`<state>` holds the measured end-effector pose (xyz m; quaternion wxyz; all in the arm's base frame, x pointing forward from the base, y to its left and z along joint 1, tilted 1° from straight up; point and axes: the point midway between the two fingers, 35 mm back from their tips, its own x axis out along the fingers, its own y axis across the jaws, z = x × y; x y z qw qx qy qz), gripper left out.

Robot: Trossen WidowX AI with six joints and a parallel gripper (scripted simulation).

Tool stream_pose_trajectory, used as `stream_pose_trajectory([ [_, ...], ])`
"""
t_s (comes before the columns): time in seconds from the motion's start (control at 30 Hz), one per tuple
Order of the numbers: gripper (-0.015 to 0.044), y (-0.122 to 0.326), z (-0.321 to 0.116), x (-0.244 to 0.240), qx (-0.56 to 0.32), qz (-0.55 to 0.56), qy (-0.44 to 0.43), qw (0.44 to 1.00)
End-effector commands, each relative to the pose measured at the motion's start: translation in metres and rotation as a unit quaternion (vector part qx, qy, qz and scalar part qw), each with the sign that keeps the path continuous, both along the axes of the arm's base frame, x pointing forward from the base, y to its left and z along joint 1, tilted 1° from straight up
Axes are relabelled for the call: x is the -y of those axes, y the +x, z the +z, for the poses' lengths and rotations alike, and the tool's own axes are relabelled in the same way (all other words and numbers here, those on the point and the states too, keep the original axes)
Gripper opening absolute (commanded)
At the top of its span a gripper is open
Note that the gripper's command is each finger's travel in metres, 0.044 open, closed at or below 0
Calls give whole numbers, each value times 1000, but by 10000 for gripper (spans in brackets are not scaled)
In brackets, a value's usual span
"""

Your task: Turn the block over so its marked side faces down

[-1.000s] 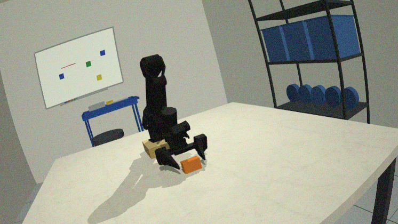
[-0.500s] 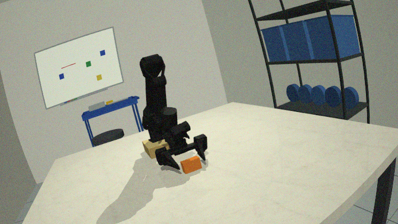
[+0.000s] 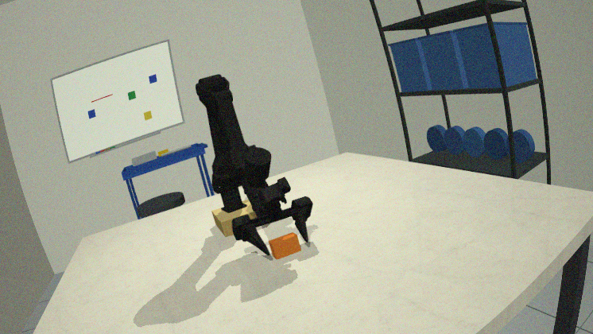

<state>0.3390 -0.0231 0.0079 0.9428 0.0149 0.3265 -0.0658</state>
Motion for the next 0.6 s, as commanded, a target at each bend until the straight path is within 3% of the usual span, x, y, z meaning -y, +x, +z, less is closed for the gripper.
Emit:
stream_pose_trajectory([
  [0.0, 440, -22, 56, -3, -92, -2, 27, 995],
  [0.57, 440, -31, 68, -3, -148, -4, 35, 988],
])
